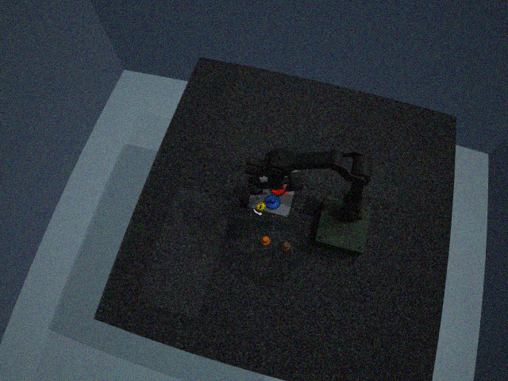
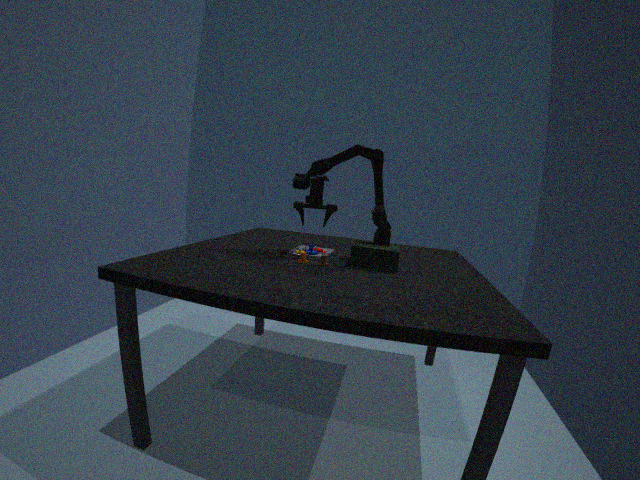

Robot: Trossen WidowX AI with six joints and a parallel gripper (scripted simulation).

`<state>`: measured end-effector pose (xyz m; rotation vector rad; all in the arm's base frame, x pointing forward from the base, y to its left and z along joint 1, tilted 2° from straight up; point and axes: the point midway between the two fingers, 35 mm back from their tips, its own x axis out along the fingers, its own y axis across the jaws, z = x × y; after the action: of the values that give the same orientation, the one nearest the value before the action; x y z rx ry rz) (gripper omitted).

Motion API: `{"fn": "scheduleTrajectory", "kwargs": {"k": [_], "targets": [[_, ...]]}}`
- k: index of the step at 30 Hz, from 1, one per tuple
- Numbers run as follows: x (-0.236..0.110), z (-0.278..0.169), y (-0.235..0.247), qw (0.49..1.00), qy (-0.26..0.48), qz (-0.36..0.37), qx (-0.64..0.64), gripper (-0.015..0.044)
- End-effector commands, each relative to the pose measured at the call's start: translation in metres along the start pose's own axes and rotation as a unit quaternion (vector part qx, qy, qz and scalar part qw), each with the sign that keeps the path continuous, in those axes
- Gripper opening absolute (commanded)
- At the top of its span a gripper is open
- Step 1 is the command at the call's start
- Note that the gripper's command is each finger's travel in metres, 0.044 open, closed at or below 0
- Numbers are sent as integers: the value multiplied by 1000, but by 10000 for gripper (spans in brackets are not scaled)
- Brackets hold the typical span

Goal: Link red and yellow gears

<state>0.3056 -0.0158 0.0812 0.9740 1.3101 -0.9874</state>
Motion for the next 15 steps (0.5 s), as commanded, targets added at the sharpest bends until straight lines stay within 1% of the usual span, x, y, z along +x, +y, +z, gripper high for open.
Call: {"fn": "scheduleTrajectory", "kwargs": {"k": [1,9,11,15], "targets": [[0,0,0,1000,0,-1,2,440],[-1,-3,1,1000,0,-1,2,440],[-4,-22,8,1000,1,0,2,440],[-15,-82,22,1000,5,1,2,440]]}}
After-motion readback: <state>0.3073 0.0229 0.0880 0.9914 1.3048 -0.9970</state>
